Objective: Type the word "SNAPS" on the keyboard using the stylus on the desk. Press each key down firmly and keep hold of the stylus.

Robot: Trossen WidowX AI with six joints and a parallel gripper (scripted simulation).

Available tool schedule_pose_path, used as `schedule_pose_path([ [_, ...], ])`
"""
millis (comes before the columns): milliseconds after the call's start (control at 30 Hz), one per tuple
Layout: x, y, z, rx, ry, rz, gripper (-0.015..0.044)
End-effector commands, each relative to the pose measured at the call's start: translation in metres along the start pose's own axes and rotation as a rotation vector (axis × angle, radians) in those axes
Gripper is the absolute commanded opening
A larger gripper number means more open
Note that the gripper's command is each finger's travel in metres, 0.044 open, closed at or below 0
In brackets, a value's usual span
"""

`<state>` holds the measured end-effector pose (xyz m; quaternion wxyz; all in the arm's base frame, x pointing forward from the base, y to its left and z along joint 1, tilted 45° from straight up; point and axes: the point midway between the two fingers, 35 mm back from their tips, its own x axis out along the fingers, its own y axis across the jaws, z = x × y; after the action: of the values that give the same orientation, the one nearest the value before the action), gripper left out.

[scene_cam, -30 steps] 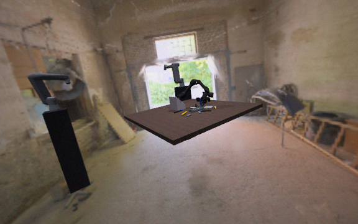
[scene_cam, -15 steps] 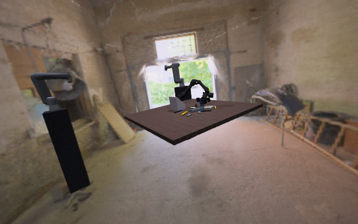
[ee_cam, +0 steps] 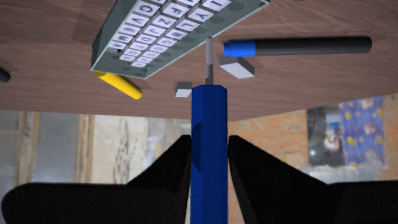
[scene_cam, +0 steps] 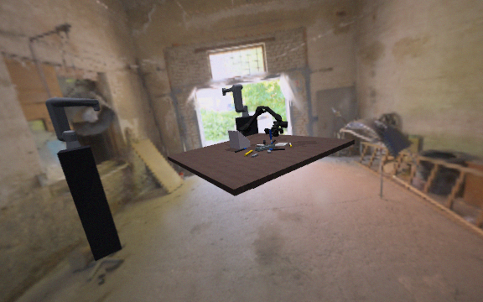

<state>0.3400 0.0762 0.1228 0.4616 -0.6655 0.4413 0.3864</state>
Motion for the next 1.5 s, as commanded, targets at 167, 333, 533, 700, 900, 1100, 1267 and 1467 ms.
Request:
schedule_pose_path([
  [167,0.014,0.002,-0.013,0.039,0.007,0.073,0.0058],
  [333,0.037,0.007,-0.031,0.102,0.013,0.182,0.0024],
  [533,0.062,0.017,-0.052,0.185,0.014,0.311,0.0000],
  [700,0.082,0.026,-0.069,0.238,0.008,0.421,0.0000],
  [900,0.088,0.030,-0.074,0.254,0.004,0.454,0.0000],
  [1100,0.088,0.030,-0.074,0.254,0.004,0.454,0.0000],
  [1267,0.089,0.029,-0.071,0.254,0.004,0.454,0.0000],
  [1467,0.095,0.029,-0.062,0.254,0.004,0.454,0.0000],
])
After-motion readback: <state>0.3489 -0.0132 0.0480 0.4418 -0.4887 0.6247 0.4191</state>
